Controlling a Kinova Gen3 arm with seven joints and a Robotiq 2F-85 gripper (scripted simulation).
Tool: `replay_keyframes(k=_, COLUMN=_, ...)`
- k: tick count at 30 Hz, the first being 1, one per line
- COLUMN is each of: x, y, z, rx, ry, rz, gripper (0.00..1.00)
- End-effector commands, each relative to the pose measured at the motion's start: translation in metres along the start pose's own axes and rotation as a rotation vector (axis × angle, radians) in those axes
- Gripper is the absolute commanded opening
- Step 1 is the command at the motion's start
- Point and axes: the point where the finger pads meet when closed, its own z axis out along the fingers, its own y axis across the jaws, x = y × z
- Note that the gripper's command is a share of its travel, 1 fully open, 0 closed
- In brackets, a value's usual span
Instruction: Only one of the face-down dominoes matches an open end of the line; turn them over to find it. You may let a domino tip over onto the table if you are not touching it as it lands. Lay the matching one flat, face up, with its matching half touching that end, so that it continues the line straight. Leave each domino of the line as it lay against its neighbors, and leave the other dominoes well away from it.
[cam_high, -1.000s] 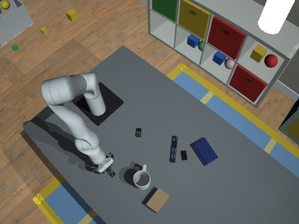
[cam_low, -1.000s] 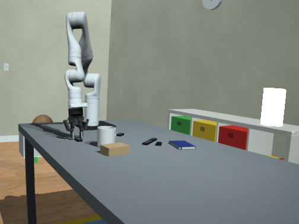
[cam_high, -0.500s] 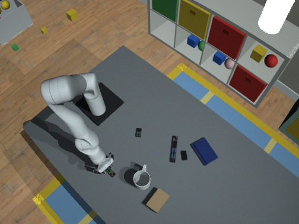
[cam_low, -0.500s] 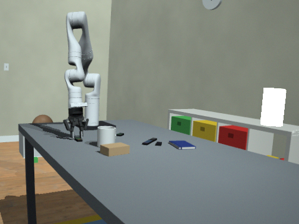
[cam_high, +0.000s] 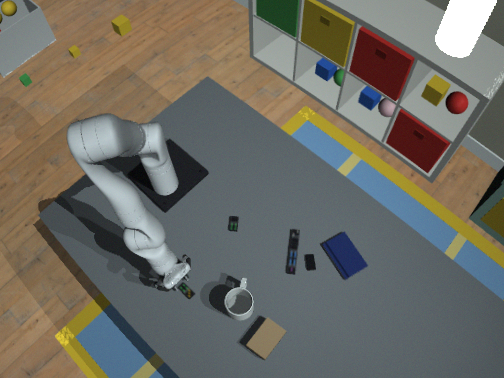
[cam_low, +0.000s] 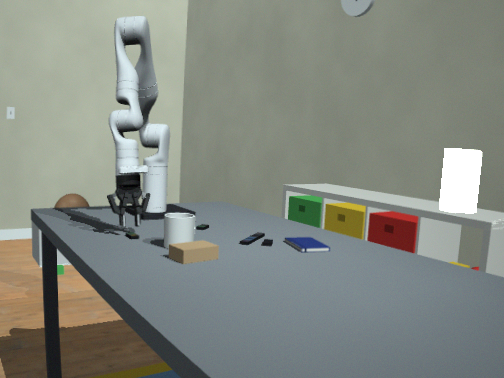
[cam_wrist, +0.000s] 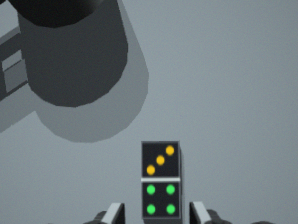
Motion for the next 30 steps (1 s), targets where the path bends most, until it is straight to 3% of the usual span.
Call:
replay_keyframes(k=1, x=0.0012, y=0.0019, z=-0.0054, rx=-0.004, ry=0.001, rz=-0.002, gripper=0.47)
replay_keyframes(k=30, x=0.0051, y=0.0032, z=-0.0145, rx=-0.006, ry=-0.034, rz=-0.003, gripper=0.47)
